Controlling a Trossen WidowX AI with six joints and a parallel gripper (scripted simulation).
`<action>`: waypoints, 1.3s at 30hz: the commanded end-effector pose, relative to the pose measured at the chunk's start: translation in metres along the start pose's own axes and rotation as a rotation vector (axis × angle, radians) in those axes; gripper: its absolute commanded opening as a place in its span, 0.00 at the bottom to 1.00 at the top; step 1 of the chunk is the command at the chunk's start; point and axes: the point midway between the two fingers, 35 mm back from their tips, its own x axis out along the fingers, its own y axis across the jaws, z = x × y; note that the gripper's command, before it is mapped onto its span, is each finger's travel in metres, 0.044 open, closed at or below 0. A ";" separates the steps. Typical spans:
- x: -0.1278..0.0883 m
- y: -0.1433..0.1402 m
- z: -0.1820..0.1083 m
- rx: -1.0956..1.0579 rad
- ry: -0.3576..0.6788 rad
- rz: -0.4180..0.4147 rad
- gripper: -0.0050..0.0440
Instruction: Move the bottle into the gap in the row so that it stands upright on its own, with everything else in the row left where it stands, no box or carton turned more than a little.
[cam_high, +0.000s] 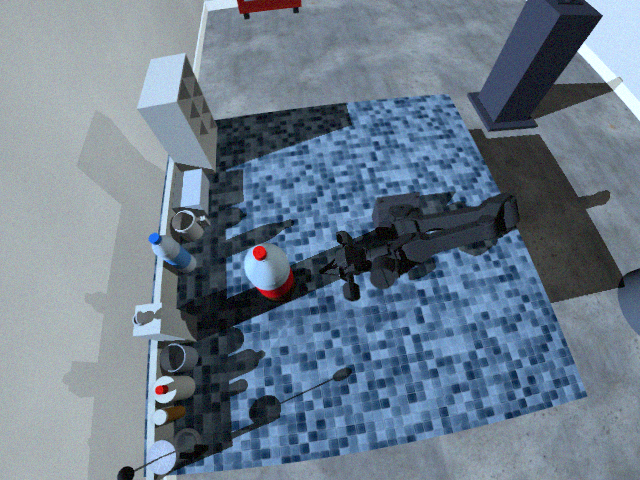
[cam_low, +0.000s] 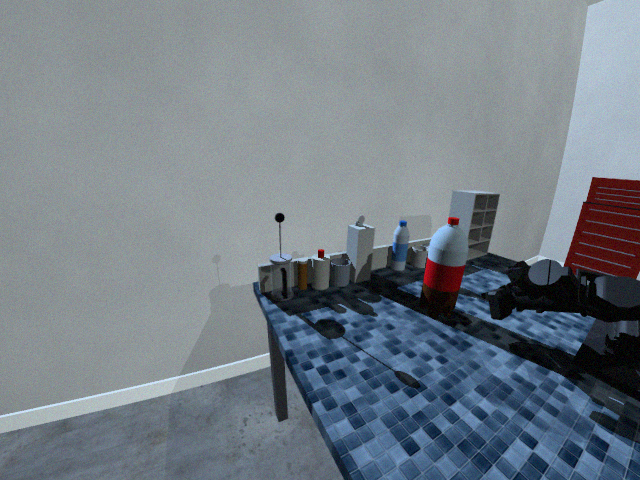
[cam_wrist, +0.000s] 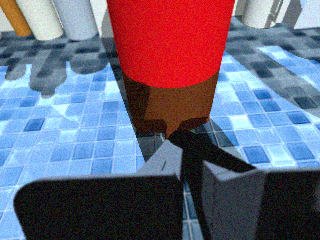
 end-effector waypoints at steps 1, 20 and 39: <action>0.003 -0.002 -0.009 0.007 0.002 -0.004 0.00; 0.012 0.000 -0.023 0.008 -0.002 0.001 0.00; 0.036 0.003 -0.033 0.008 -0.002 0.001 0.00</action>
